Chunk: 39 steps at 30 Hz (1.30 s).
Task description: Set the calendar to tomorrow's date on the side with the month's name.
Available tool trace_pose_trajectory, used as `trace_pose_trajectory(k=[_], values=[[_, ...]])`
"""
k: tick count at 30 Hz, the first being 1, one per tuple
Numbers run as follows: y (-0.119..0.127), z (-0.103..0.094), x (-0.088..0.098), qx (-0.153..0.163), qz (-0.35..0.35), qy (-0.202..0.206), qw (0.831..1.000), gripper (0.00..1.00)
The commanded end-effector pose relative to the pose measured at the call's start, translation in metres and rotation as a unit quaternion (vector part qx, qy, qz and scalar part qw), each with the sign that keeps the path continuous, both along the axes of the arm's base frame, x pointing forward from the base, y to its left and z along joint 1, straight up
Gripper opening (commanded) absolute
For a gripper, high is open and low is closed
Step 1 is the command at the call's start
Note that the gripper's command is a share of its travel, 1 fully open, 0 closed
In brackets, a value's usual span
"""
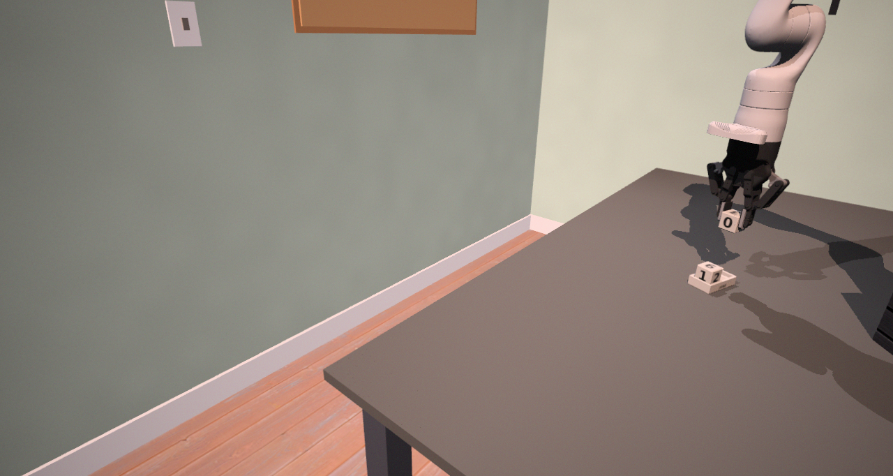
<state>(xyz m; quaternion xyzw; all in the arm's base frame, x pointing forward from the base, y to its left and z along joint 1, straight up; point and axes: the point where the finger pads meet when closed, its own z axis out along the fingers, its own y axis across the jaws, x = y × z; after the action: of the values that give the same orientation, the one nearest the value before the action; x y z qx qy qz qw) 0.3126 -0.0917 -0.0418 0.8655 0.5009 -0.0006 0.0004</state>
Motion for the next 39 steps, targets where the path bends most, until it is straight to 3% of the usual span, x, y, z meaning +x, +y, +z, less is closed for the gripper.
trace_pose_trajectory(k=[1,11,25,39], values=[[0.0,0.0,0.0,0.0,0.0,-0.001,1.0,0.28],[0.0,-0.01,0.0,0.0,0.0,-0.001,1.0,0.28],[-0.001,-0.052,0.0,0.0,0.0,-0.001,1.0,0.28],[-0.001,-0.064,0.0,0.0,0.0,-0.001,1.0,0.28]])
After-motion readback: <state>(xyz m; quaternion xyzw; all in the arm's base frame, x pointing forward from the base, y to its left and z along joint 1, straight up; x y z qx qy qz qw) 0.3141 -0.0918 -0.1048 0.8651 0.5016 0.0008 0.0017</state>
